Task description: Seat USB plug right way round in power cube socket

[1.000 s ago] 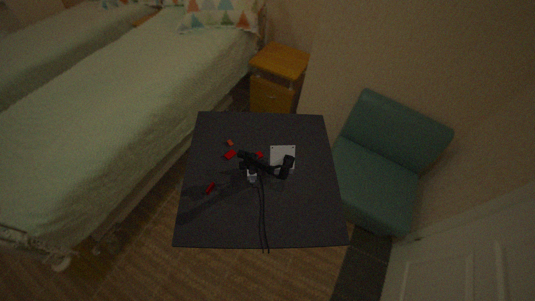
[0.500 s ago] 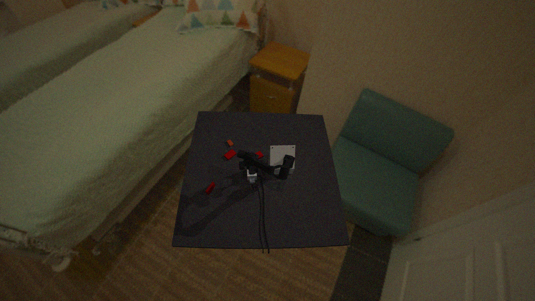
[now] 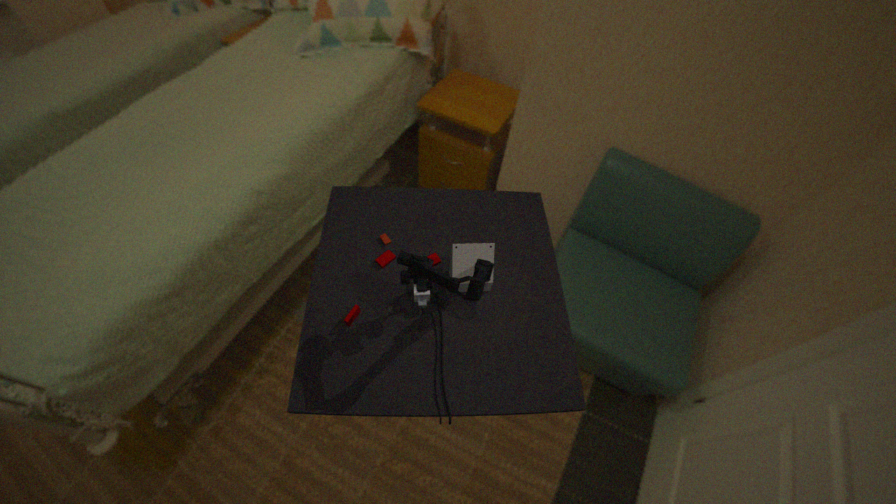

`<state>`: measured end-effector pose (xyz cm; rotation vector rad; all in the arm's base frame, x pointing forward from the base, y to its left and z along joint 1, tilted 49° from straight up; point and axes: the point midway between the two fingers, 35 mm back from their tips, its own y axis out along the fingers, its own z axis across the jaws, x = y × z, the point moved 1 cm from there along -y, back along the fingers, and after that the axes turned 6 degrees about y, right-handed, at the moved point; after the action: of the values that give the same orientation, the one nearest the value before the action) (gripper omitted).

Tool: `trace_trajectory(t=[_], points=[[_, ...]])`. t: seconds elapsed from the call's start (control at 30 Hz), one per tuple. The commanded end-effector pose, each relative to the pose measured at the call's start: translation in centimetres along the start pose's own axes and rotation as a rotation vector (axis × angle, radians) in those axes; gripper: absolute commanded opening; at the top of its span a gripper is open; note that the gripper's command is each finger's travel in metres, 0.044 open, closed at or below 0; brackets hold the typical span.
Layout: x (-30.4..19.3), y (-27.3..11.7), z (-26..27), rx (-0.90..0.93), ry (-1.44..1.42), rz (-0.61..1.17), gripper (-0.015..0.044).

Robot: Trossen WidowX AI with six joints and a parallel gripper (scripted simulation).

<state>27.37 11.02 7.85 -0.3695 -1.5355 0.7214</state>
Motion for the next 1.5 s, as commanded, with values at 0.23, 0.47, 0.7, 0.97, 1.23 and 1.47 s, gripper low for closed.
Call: trace_trajectory(t=[0.23, 0.47, 0.7, 0.97, 1.23, 1.47], points=[[0.06, 0.19, 0.05, 0.0, 0.01, -0.009, 0.0], [0.09, 0.27, 0.06, 0.0, 0.013, -0.012, 0.0], [0.13, 0.36, 0.07, 0.0, 0.015, -0.015, 0.0], [0.16, 0.46, 0.08, 0.001, 0.018, -0.019, 0.0], [0.2, 0.55, 0.1, 0.001, 0.021, -0.022, 0.0], [0.23, 0.64, 0.11, 0.001, 0.023, -0.025, 0.0]])
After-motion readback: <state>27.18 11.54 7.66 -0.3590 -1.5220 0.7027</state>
